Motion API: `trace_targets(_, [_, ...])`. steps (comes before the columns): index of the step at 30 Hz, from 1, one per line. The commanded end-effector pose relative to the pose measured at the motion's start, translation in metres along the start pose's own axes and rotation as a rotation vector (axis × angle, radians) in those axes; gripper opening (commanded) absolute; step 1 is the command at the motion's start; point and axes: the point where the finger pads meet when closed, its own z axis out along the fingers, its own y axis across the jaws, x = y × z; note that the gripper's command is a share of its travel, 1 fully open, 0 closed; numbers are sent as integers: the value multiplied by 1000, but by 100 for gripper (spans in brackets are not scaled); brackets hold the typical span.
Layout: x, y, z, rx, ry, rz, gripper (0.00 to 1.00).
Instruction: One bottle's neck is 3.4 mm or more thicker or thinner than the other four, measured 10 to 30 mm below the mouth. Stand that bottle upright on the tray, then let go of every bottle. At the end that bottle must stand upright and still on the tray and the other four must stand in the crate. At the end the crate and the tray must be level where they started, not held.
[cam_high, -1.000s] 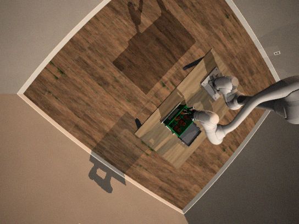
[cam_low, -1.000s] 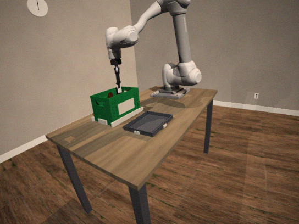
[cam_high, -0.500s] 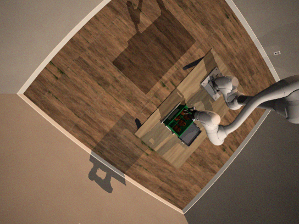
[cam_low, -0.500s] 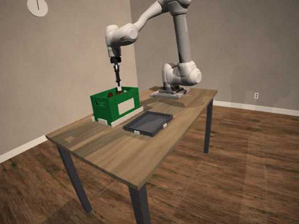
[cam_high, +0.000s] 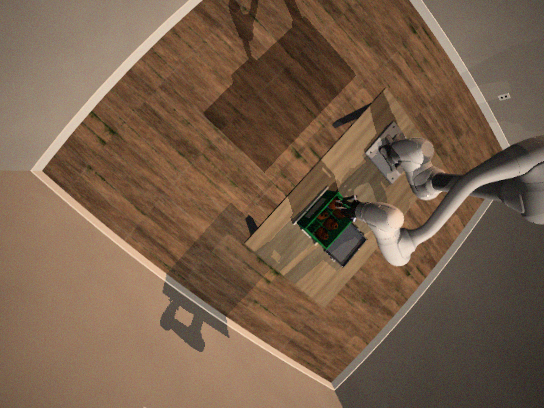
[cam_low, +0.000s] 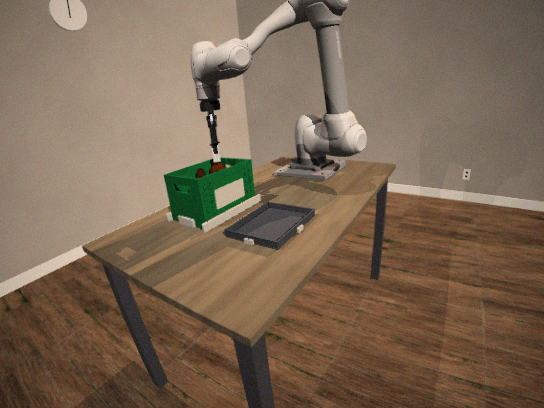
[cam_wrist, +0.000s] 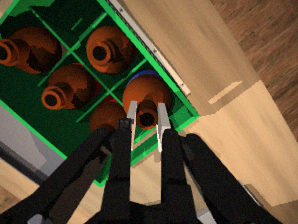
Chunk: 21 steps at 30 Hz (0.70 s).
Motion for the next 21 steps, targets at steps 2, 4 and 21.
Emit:
trace_targets(2, [0, 0, -3, 0, 0, 0, 0])
trace_targets(4, [0, 0, -4, 0, 0, 0, 0])
trace_targets(21, [0, 0, -6, 0, 0, 0, 0])
